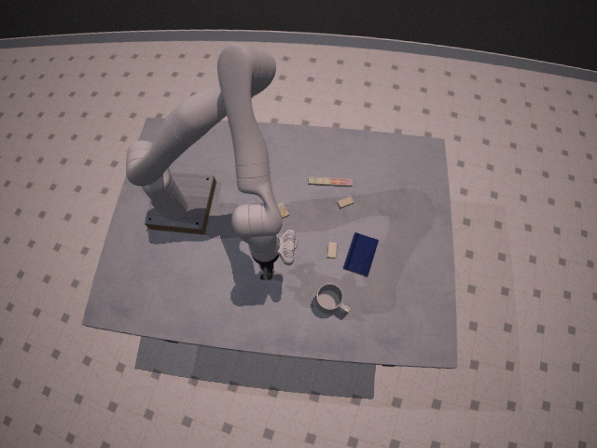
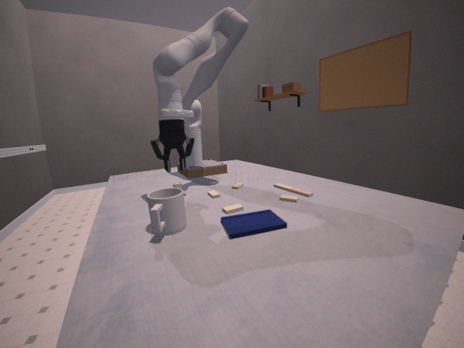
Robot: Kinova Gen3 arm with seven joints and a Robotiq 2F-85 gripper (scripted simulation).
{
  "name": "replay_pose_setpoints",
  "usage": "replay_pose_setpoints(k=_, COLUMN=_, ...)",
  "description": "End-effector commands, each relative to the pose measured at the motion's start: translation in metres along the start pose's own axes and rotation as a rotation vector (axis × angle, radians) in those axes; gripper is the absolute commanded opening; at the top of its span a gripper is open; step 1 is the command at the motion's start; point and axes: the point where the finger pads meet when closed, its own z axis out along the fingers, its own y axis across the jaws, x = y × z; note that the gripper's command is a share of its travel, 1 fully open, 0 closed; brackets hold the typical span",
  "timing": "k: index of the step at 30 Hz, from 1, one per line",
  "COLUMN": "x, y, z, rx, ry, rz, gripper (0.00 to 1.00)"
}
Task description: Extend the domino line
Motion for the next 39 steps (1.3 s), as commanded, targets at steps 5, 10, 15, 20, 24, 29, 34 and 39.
replay_pose_setpoints(k=5, x=0.0003, y=0.0002, z=-0.0005, rx=0.000, ry=0.001, rz=0.000, gripper=0.47)
replay_pose_setpoints(k=10, x=0.0003, y=0.0002, z=-0.0005, rx=0.000, ry=0.001, rz=0.000, gripper=0.47)
replay_pose_setpoints(k=15, x=0.0003, y=0.0002, z=-0.0005, rx=0.000, ry=0.001, rz=0.000, gripper=0.47)
replay_pose_setpoints(k=20, x=0.0003, y=0.0002, z=-0.0005, rx=0.000, ry=0.001, rz=0.000, gripper=0.47)
replay_pose_setpoints(k=24, x=0.0003, y=0.0002, z=-0.0003, rx=0.000, ry=0.001, rz=0.000, gripper=0.47)
replay_pose_setpoints(k=29, x=0.0004, y=0.0002, z=0.0006, rx=0.000, ry=0.001, rz=0.000, gripper=0.47)
replay_pose_setpoints(k=34, x=0.0004, y=0.0002, z=0.0018, rx=0.000, ry=0.001, rz=0.001, gripper=0.47)
replay_pose_setpoints(k=39, x=0.0005, y=0.0002, z=0.0047, rx=0.000, ry=0.001, rz=0.001, gripper=0.47)
